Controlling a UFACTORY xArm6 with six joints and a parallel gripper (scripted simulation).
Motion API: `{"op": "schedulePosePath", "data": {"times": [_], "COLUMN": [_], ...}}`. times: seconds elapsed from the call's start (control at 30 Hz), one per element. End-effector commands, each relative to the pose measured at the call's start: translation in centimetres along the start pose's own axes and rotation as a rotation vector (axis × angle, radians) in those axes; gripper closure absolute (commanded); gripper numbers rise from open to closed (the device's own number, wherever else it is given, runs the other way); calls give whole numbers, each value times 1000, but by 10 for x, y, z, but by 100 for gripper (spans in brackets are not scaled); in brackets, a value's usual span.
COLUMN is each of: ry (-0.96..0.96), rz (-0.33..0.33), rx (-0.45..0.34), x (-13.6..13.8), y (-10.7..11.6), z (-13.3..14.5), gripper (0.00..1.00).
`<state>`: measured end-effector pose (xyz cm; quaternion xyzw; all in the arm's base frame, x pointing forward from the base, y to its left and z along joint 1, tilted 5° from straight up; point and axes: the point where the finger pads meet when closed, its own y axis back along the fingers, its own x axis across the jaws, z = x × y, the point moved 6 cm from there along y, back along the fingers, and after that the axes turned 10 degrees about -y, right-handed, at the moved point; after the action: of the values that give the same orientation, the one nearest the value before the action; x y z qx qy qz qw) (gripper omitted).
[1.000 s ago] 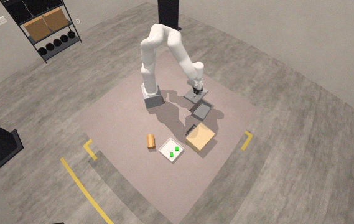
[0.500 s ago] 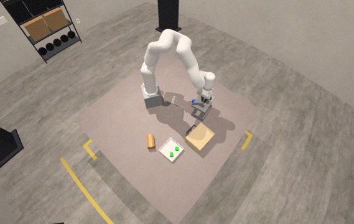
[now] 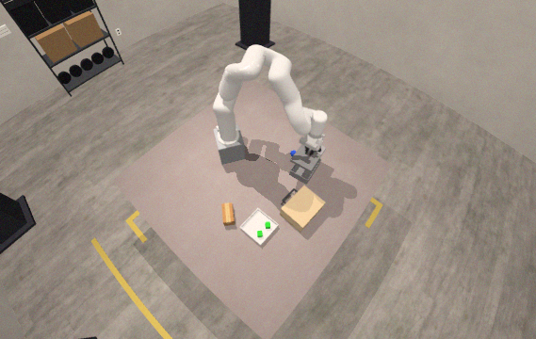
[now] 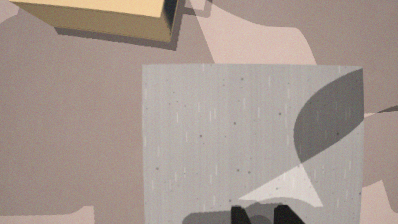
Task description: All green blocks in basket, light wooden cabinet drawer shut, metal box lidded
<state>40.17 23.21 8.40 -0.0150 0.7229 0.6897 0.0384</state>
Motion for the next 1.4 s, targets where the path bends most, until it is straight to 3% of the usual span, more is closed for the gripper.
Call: {"op": "schedulePosePath", "data": {"times": [0.0,0.4,1.37], "ry": [0,0,0], "rz": [-3,-3,-3], "rx": [-2,-2,-2], "x": [-1,-2,-3], "y": [1,-8,-58], "z": [1,1,2], "gripper": [100,100,100]}}
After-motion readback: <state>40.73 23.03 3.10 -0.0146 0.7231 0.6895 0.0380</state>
